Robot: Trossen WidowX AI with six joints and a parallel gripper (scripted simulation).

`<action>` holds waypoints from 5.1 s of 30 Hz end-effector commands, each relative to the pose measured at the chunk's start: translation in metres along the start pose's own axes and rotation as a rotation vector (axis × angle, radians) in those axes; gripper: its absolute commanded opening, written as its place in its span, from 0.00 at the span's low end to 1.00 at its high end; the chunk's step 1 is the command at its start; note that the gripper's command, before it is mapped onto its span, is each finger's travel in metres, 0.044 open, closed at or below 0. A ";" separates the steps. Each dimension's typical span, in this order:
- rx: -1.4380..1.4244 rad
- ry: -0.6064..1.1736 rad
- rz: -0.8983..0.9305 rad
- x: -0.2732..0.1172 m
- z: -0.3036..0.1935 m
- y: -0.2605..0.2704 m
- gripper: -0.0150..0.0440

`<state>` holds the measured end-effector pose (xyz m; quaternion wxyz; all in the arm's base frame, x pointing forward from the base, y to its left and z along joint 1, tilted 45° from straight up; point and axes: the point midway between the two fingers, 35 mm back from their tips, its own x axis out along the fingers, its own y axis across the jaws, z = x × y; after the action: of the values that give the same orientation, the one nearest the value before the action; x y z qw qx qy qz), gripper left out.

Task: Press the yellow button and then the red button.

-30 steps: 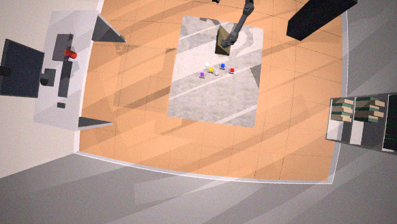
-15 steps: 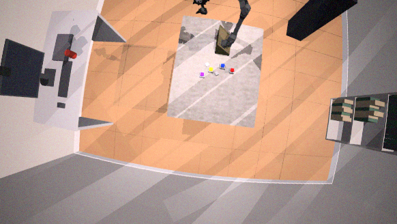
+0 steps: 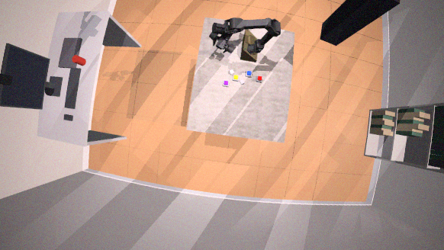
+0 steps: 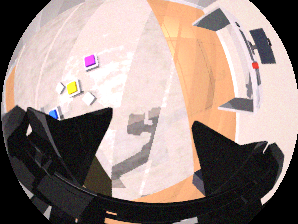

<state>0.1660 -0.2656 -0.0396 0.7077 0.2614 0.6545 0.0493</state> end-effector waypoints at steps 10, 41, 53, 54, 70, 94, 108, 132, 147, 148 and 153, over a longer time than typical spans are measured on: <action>-0.389 0.257 0.303 0.085 0.013 0.209 0.93; -0.410 0.278 0.322 0.150 -0.012 0.238 0.29; -0.410 0.278 0.323 0.168 -0.019 0.243 0.29; -0.410 0.278 0.323 0.169 -0.019 0.244 0.29; -0.410 0.278 0.324 0.176 -0.022 0.245 0.29; -0.410 0.278 0.319 0.099 0.007 0.224 0.29; -0.404 0.270 0.297 0.046 -0.018 0.320 0.29; -0.407 0.282 0.331 0.065 -0.107 0.411 0.29; -0.407 0.282 0.332 0.087 -0.114 0.417 0.29; -0.407 0.282 0.332 0.088 -0.115 0.417 0.29; -0.407 0.282 0.333 0.094 -0.118 0.419 0.29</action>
<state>0.1845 0.1673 0.0626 0.6344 0.2074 0.6651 0.3347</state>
